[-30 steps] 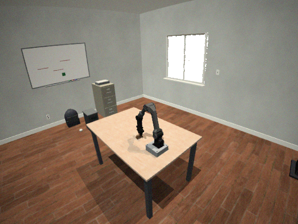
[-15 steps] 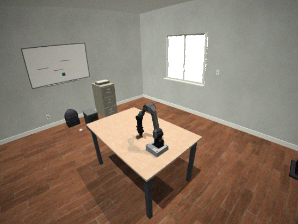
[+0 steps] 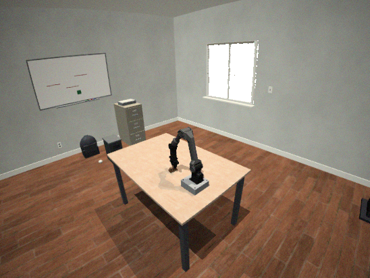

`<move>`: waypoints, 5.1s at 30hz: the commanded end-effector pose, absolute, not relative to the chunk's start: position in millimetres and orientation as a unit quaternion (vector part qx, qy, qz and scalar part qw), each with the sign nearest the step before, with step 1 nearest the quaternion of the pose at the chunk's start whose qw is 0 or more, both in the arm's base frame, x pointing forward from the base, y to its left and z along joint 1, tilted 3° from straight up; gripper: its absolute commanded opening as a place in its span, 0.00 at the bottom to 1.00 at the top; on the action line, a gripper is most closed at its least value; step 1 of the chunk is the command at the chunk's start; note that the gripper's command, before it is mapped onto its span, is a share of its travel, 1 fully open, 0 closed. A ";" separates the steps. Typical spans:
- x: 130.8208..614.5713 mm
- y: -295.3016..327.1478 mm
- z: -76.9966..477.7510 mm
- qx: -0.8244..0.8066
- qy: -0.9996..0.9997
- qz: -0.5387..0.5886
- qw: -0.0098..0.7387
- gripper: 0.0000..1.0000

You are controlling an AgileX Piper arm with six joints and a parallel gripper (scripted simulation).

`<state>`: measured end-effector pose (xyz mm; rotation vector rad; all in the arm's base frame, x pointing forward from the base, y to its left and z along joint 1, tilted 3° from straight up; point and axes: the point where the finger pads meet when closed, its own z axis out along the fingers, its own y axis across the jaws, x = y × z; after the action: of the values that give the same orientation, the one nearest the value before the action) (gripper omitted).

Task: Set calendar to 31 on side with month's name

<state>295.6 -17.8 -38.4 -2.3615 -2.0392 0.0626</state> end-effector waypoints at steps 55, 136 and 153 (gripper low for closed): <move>294.3 -18.6 -41.9 -0.758 -0.652 0.021 0.011 0.34; 295.9 -18.7 -43.3 -0.758 -0.652 0.019 0.009 0.60; 298.8 -17.6 24.9 -0.758 -0.652 0.018 0.009 0.60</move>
<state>297.3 -18.2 19.3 -2.3661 -2.0343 0.0639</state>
